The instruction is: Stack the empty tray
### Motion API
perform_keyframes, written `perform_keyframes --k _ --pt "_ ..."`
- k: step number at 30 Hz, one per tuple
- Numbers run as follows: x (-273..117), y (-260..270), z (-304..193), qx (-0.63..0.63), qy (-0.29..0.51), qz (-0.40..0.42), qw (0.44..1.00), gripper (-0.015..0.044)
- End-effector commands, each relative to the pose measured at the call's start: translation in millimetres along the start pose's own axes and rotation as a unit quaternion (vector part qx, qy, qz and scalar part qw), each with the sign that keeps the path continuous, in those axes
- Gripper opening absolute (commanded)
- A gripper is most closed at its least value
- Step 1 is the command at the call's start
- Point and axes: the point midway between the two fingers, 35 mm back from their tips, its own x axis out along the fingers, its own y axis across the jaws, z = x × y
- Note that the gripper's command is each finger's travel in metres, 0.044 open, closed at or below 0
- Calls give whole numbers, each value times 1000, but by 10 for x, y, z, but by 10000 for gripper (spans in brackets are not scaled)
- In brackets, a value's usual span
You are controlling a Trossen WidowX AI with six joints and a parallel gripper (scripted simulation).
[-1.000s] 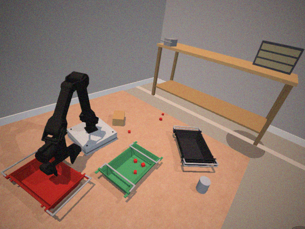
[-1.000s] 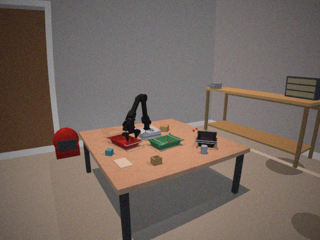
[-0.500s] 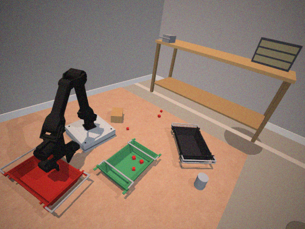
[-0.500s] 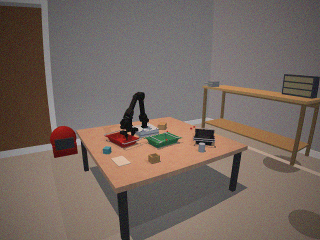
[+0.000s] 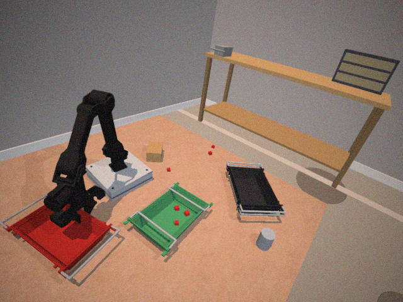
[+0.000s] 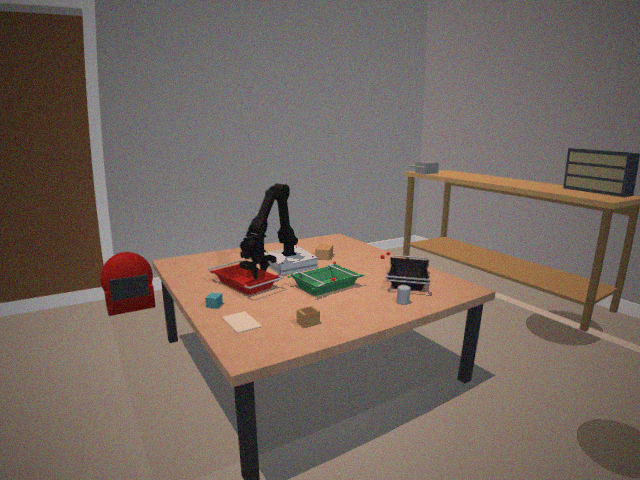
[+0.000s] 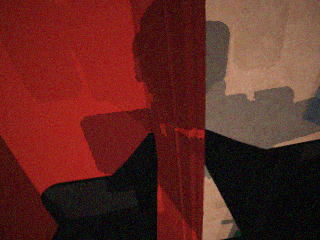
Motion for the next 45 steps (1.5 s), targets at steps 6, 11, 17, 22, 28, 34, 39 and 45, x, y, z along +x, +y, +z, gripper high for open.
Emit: perform_keyframes --k 6,11,17,22,28,34,39,45 --pt "4 -16 -4 1 2 -3 1000 95" --pt "4 -16 -4 1 2 -3 1000 61" --pt "-6 -14 -4 1 2 -3 1000 21" --pt "-205 11 -10 1 2 -3 1000 0" --pt "-622 13 -9 1 2 -3 1000 0" --pt "-799 -6 -2 1 2 -3 1000 0" --pt "-799 -6 -2 1 2 -3 1000 0" --pt "-883 49 -19 1 2 -3 1000 0"
